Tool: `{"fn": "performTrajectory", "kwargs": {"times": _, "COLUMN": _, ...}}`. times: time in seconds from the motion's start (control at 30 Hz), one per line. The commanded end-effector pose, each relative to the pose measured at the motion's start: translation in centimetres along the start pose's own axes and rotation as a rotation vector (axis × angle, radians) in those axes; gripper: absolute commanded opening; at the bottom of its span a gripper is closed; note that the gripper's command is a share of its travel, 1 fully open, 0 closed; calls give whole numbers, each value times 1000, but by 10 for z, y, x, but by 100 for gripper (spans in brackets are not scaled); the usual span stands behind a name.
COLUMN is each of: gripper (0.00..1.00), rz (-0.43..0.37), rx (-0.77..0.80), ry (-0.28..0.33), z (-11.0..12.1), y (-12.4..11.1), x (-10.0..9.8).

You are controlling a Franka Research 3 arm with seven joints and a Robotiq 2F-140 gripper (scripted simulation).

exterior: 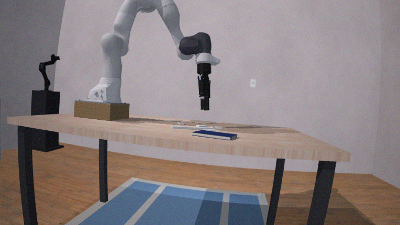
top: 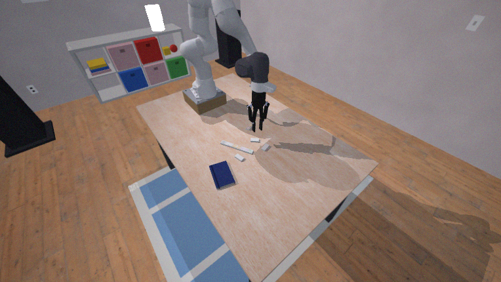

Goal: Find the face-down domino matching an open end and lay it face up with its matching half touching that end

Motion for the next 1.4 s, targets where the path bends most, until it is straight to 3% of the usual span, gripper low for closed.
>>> {"fn": "performTrajectory", "kwargs": {"times": 0.0, "gripper": 33, "rz": -30, "rx": -276, "ry": 32, "z": 1, "y": 4, "x": 0}}
{"fn": "performTrajectory", "kwargs": {"times": 0.67, "gripper": 33, "rz": -55, "rx": -718, "ry": 65, "z": 2, "y": 7, "x": 0}}
{"fn": "performTrajectory", "kwargs": {"times": 1.1, "gripper": 33, "rz": -114, "rx": -1050, "ry": 122, "z": 3, "y": 12, "x": 2}}
{"fn": "performTrajectory", "kwargs": {"times": 1.37, "gripper": 33, "rz": -116, "rx": -1058, "ry": 124, "z": 2, "y": 12, "x": 6}}
Point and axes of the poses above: the point where the finger pads meet when closed, its own x axis out along the fingers, its own z axis across the jaws, y = z × x, the point moved 7 cm from there along -x, back along the fingers, and after that the axes turned 14 degrees about x, right-handed, at the moved point
